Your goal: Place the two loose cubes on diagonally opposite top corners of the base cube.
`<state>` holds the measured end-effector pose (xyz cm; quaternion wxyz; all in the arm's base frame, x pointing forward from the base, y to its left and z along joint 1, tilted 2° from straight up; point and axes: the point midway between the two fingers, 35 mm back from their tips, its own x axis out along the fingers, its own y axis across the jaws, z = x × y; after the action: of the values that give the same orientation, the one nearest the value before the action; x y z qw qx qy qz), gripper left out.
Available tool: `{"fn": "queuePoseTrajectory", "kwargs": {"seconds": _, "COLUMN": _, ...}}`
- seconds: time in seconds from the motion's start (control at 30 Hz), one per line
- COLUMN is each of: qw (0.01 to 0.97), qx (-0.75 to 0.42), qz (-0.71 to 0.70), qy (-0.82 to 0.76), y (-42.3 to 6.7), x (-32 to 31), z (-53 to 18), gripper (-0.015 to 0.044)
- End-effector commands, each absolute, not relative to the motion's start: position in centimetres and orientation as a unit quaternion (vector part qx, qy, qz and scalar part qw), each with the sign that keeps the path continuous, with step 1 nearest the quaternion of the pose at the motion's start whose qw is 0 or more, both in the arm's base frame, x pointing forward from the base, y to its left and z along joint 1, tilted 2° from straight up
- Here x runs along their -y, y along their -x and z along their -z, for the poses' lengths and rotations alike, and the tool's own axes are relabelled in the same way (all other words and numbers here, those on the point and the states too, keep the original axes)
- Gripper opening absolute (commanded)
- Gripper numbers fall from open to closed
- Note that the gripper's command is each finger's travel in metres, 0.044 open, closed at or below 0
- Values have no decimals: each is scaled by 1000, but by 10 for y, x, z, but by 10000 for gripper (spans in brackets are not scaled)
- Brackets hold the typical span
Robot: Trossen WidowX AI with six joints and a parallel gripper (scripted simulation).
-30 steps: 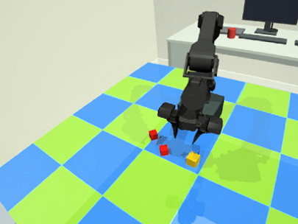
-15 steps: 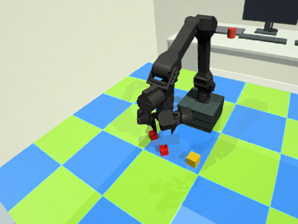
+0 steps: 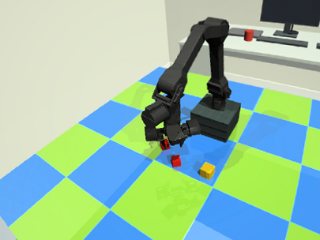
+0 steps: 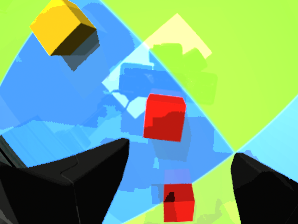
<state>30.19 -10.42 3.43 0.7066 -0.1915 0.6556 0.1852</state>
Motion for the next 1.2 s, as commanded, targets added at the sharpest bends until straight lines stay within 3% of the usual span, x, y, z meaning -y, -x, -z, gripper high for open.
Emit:
{"fn": "queuePoseTrajectory", "kwargs": {"seconds": 0.0, "qw": 697, "qx": -664, "qz": -196, "qy": 185, "y": -294, "x": 100, "z": 3, "gripper": 265}}
{"fn": "queuePoseTrajectory", "kwargs": {"seconds": 1.17, "qw": 697, "qx": -664, "qz": -196, "qy": 185, "y": -296, "x": 98, "z": 49, "gripper": 265}}
